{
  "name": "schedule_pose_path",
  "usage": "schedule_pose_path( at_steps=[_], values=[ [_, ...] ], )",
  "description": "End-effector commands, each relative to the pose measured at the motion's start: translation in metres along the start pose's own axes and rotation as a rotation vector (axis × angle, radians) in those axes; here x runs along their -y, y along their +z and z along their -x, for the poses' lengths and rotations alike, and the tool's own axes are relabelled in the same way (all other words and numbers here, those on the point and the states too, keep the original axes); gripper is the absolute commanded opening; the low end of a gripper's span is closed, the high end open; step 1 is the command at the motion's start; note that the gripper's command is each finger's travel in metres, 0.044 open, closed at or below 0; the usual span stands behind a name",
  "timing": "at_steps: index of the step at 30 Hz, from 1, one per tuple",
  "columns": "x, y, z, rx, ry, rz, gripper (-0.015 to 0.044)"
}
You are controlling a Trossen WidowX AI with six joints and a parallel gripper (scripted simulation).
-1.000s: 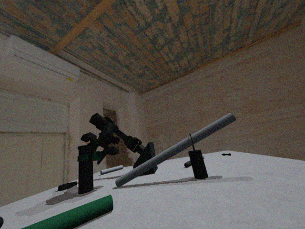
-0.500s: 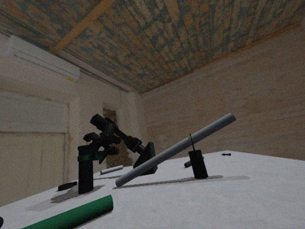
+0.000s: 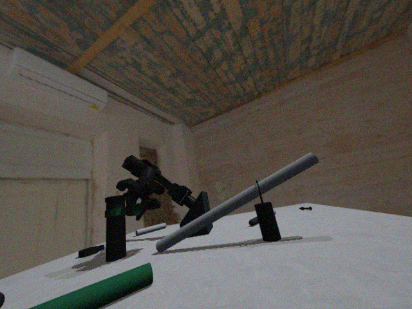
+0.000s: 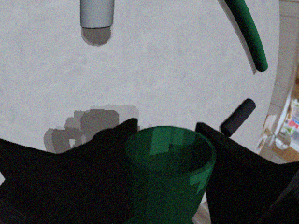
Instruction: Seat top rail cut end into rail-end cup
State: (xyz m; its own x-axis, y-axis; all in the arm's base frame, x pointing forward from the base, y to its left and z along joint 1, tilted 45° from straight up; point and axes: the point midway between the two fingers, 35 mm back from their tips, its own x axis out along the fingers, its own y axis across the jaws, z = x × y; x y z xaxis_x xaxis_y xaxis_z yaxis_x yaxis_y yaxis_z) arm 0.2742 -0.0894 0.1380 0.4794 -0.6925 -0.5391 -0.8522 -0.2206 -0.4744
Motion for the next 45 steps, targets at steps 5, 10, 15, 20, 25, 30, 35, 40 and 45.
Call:
schedule_pose_path(
  at_steps=[5,10,15,20,25,30,35,40,45],
  values=[
    [-0.0049,-0.0001,0.0034,0.034,-0.002,0.06,0.0],
    [-0.0065,-0.0002,0.0043,0.044,-0.002,0.078,0.0],
    [-0.005,-0.0001,0.0034,0.034,-0.002,0.061,0.0],
    [-0.0032,0.0001,0.0024,0.023,-0.002,0.042,0.0],
    [-0.0048,0.0002,0.0022,0.025,0.003,0.052,0.0],
    [-0.0048,0.0002,0.0022,0.025,0.003,0.052,0.0],
    [-0.0048,0.0002,0.0022,0.025,0.003,0.052,0.0052],
    [-0.0048,0.0002,0.0022,0.025,0.003,0.052,0.0184],
    [-0.0038,0.0026,0.0039,0.028,0.004,0.052,0.0315]
  ],
)
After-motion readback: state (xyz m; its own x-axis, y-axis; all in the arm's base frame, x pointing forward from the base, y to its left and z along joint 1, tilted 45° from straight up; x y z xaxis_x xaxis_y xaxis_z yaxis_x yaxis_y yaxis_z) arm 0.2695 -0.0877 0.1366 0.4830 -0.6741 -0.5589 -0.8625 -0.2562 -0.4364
